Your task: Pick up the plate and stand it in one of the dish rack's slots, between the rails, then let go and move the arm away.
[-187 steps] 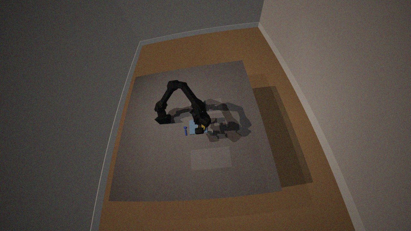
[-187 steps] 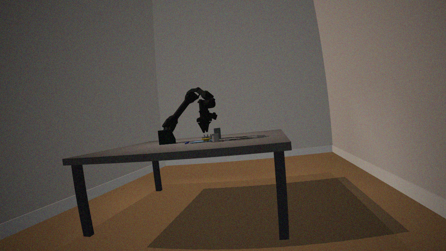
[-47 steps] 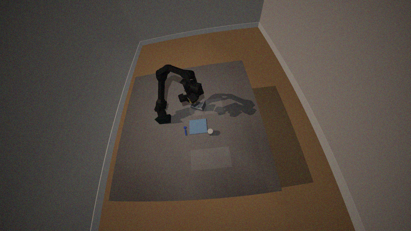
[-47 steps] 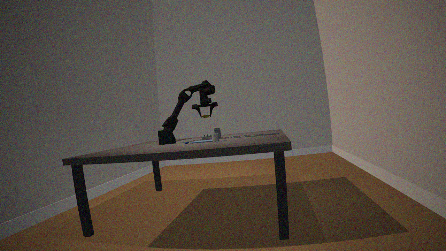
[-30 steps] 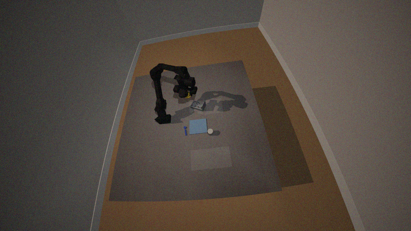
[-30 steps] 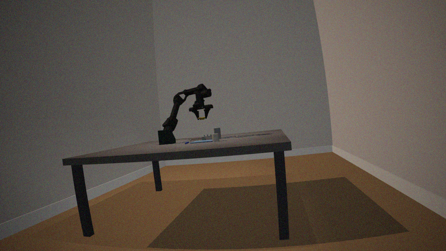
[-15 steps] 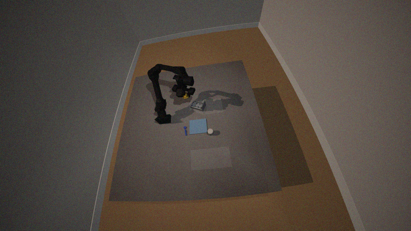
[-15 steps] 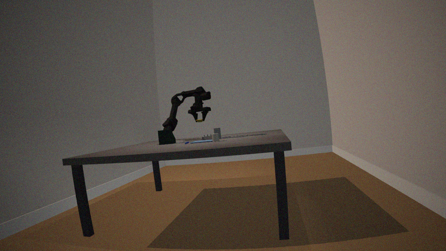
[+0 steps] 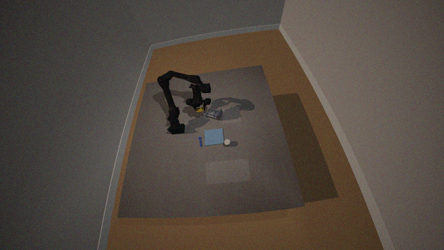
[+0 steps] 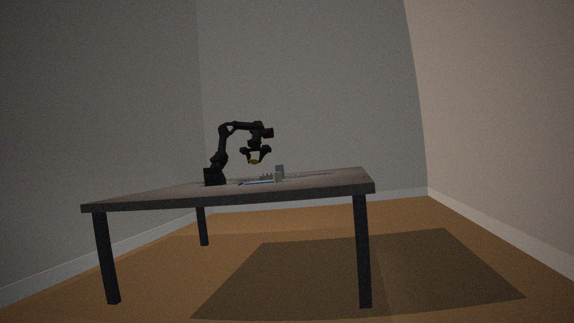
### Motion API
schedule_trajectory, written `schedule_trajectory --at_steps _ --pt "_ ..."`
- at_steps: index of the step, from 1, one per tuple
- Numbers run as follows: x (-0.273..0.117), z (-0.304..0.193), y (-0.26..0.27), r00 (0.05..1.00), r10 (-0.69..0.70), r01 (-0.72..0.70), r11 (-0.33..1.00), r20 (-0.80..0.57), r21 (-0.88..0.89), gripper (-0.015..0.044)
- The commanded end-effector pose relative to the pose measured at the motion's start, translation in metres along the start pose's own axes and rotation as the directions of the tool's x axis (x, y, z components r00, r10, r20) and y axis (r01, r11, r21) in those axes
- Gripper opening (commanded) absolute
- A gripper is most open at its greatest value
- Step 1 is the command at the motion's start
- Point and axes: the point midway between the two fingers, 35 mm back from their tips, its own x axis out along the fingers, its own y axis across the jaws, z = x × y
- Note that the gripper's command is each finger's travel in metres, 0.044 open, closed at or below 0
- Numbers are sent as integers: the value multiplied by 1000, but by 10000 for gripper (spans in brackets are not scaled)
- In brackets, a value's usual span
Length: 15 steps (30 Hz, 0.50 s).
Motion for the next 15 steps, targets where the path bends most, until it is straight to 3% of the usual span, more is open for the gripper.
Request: schedule_trajectory --at_steps 1,15 --pt "8 3 -1 997 21 -17 998 79 -53 0" --pt "32 6 4 929 178 -75 949 324 -307 0"
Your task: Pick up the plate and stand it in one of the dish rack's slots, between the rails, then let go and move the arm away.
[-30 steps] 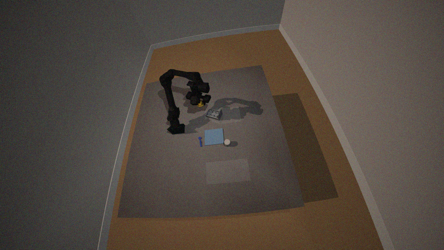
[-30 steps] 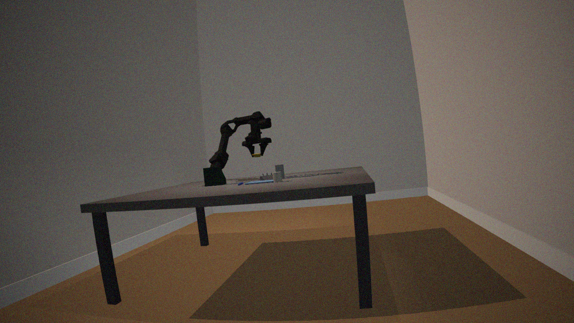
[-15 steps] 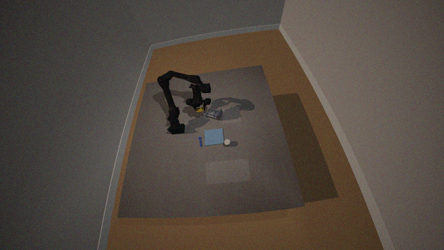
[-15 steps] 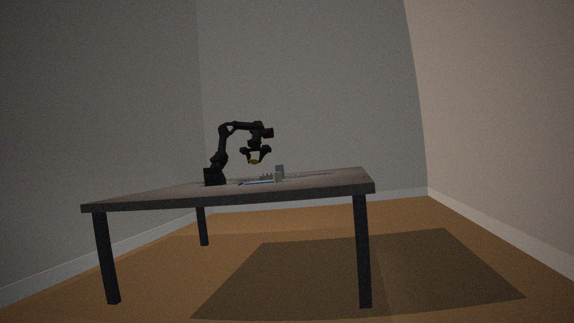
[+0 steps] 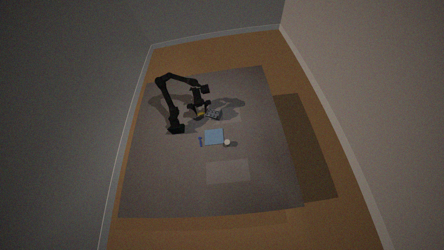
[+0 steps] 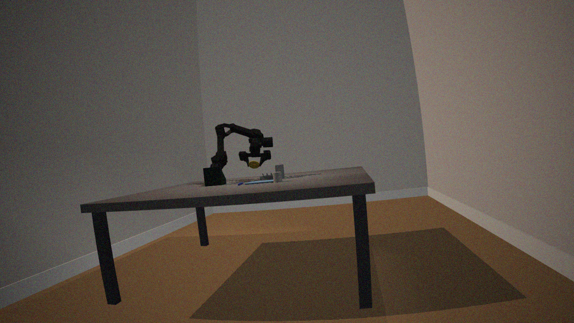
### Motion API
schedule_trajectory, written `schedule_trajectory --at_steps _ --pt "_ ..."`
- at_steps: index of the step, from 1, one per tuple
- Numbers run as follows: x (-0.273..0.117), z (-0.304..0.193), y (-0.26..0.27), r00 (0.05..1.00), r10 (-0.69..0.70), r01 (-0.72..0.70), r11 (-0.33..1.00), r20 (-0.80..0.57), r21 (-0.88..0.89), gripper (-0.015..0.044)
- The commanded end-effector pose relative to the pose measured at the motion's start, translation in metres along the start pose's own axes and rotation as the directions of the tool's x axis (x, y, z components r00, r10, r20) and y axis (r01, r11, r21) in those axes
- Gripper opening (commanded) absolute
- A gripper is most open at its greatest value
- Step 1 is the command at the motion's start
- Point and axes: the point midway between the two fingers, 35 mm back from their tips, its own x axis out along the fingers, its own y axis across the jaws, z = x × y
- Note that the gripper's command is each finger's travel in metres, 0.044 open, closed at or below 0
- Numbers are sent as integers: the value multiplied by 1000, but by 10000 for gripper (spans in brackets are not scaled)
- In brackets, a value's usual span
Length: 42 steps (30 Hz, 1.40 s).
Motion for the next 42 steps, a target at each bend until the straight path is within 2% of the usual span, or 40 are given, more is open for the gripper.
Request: schedule_trajectory --at_steps 1,10,20,42 --pt "5 -1 0 997 34 -30 998 65 -64 0" --pt "12 -4 6 963 161 -119 973 218 -196 0" --pt "12 -10 14 877 336 -225 918 343 -326 0" --pt "-8 -34 19 557 702 -461 706 443 -538 0"
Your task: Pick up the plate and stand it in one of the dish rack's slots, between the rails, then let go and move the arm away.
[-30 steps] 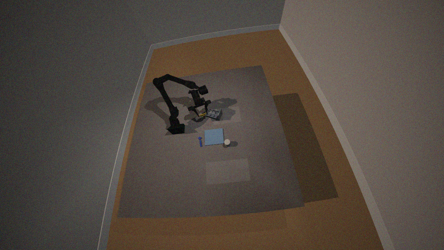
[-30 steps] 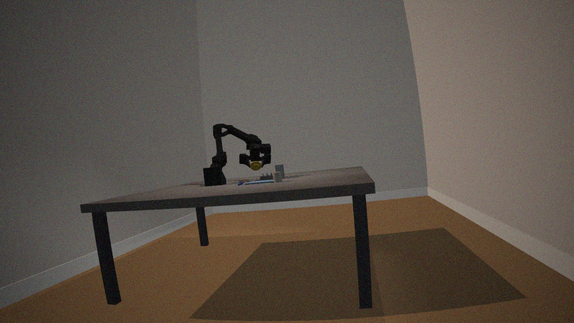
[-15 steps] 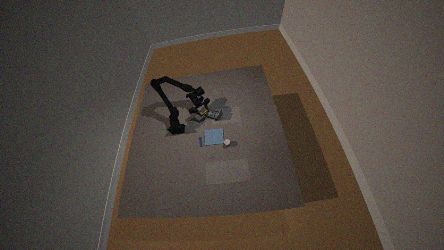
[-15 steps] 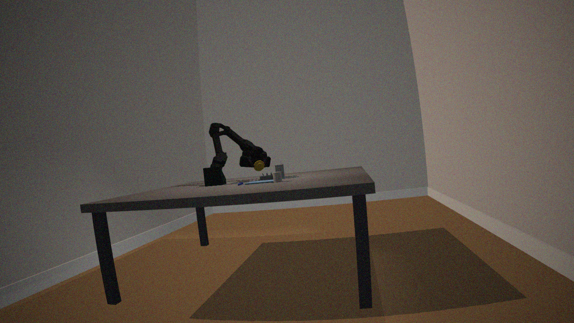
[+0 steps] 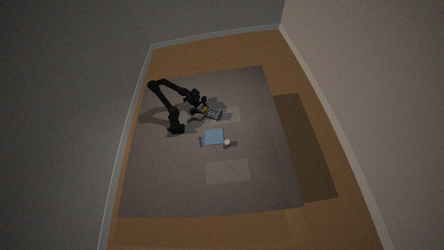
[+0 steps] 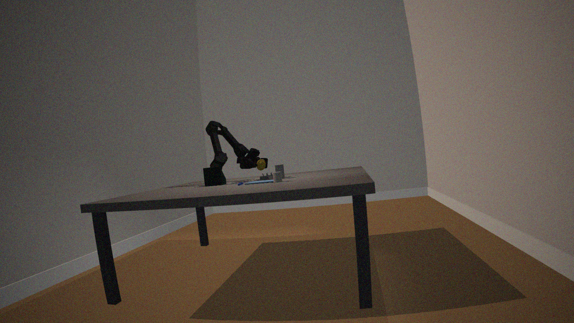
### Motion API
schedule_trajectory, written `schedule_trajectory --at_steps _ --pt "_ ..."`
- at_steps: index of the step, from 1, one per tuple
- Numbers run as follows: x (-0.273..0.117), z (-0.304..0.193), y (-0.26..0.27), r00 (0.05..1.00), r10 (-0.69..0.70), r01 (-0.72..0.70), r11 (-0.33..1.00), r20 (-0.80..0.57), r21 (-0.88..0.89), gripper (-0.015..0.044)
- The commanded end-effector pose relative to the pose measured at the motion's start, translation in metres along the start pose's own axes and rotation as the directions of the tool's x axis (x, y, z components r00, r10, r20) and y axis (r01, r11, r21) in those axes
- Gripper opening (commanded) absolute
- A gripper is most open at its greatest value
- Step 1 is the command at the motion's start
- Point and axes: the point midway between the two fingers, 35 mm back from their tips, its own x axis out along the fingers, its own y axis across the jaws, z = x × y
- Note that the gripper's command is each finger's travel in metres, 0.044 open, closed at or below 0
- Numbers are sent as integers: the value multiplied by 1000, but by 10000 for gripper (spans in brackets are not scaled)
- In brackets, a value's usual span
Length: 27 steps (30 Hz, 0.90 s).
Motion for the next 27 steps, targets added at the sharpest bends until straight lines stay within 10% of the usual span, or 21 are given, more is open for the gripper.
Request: schedule_trajectory --at_steps 1,27 --pt "-5 1 1 997 57 -58 998 52 6 0" --pt "-20 -9 10 952 238 -248 969 192 26 0"
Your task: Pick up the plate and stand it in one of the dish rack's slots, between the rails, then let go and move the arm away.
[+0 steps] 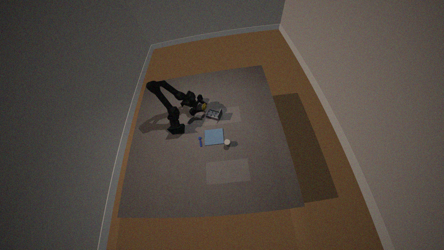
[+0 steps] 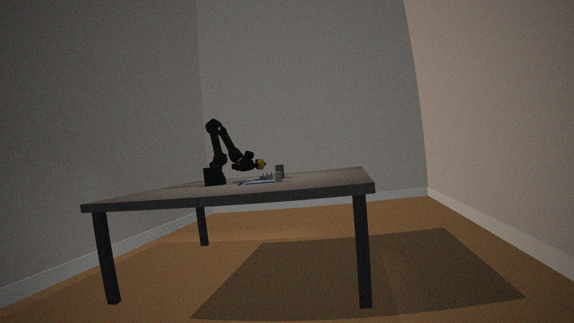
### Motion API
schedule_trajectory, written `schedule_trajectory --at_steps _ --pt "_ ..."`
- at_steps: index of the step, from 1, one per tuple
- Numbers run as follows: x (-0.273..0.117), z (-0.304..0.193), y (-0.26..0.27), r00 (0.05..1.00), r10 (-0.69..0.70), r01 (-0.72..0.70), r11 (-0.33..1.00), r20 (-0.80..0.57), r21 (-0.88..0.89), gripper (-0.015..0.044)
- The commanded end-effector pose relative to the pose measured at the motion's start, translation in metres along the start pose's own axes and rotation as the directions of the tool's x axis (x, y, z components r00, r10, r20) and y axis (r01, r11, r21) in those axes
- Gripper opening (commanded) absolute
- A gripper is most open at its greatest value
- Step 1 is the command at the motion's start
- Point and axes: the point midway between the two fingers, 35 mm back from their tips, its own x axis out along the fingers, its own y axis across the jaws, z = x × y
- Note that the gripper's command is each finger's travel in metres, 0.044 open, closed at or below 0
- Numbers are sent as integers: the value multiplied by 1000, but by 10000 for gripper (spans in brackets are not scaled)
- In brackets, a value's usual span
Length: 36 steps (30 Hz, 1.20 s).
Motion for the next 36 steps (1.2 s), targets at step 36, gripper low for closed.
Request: schedule_trajectory --at_steps 36 --pt "40 -44 -1 1000 7 -8 1000 6 22 0"
